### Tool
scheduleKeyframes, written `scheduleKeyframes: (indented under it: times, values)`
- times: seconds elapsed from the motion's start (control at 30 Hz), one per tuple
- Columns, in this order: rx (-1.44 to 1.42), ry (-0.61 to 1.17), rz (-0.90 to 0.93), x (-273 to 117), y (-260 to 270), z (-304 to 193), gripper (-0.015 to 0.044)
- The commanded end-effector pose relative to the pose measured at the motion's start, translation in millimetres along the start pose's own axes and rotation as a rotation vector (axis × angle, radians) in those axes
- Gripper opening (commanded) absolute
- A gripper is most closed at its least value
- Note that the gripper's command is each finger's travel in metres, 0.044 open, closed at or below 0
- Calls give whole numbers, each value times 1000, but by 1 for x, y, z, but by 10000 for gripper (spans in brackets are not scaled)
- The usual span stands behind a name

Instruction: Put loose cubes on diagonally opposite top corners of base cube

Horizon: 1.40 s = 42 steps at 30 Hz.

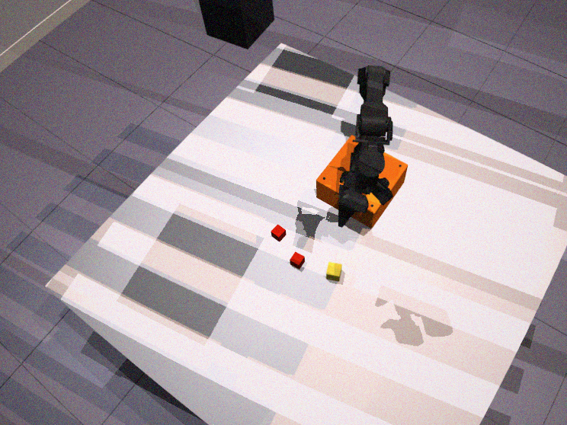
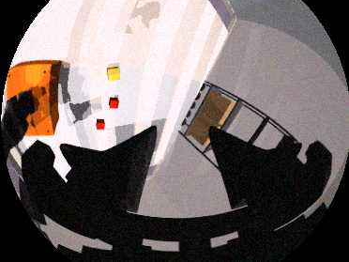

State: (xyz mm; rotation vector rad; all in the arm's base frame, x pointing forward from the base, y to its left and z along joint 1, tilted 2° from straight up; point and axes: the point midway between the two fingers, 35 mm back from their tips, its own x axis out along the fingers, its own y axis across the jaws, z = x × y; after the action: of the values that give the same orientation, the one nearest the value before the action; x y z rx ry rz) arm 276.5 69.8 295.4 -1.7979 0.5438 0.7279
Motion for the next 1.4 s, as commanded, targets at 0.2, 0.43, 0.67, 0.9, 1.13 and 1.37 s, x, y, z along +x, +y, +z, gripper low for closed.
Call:
scheduleKeyframes:
  times: [0.2,0.43,0.67,0.9,1.13,1.37]
  values:
    - [47,40,235,66,37,-41,265]
    - [121,41,393,104,75,-76,265]
    - [220,17,536,131,124,-110,265]
    - [343,-30,657,149,179,-139,265]
    - [472,-88,743,157,233,-157,265]
    - [476,-90,745,181,253,-151,265]
